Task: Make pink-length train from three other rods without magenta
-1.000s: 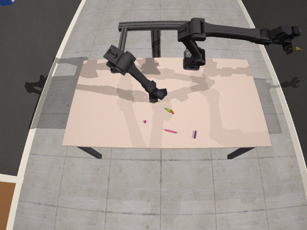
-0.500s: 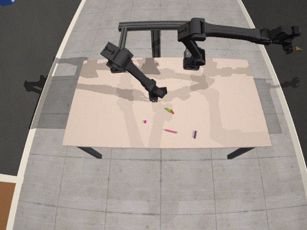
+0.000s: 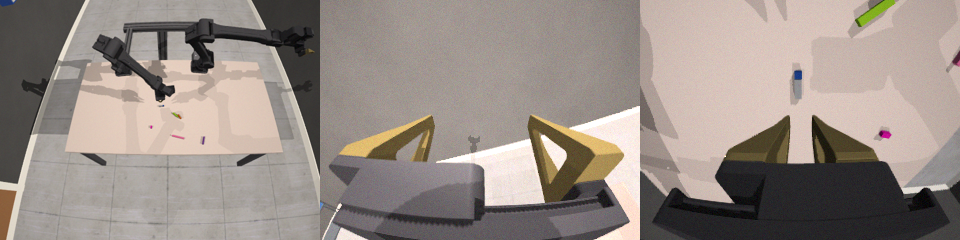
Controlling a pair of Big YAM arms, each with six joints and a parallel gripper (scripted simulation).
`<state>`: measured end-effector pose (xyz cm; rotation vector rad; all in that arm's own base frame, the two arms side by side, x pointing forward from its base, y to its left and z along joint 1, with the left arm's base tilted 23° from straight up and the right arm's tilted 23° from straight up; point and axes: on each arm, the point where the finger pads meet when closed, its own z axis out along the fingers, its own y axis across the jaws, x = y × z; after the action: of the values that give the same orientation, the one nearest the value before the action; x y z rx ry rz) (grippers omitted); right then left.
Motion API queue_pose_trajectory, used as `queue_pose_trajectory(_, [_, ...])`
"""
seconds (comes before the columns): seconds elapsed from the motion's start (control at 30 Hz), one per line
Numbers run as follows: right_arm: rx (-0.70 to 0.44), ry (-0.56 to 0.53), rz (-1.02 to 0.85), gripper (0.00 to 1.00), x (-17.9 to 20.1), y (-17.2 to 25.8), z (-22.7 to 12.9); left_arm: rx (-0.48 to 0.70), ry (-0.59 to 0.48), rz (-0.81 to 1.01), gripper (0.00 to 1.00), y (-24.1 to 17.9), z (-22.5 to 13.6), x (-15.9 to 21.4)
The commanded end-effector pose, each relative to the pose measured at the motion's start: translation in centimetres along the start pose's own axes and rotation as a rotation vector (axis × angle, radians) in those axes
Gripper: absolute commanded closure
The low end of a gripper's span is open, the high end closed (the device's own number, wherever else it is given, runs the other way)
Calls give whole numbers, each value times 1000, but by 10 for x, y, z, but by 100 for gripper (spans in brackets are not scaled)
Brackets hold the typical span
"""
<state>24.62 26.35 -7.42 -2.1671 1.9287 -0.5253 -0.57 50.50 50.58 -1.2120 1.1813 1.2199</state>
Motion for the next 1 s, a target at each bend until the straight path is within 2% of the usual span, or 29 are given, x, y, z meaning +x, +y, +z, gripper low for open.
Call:
queue_pose_trajectory(0.0, [5, -3, 7, 77, -5, 0, -11, -8, -89, 12, 0, 5, -1, -48])
queue_pose_trajectory(0.13, [6, -3, 11, 77, -4, -2, -12, -8, -89, 12, 0, 5, -1, -48])
queue_pose_trajectory(0.17, [1, 4, 8, 0, -3, 0, -10, -8, -89, 12, 0, 5, -1, -48])
queue_pose_trajectory(0.83, [-1, 5, 9, 0, -4, 0, -9, -8, -89, 12, 0, 5, -1, -48])
queue_pose_trajectory(0.97, [-3, 11, 125, 0, -18, -17, -2, -8, -89, 12, 0, 5, -1, -48])
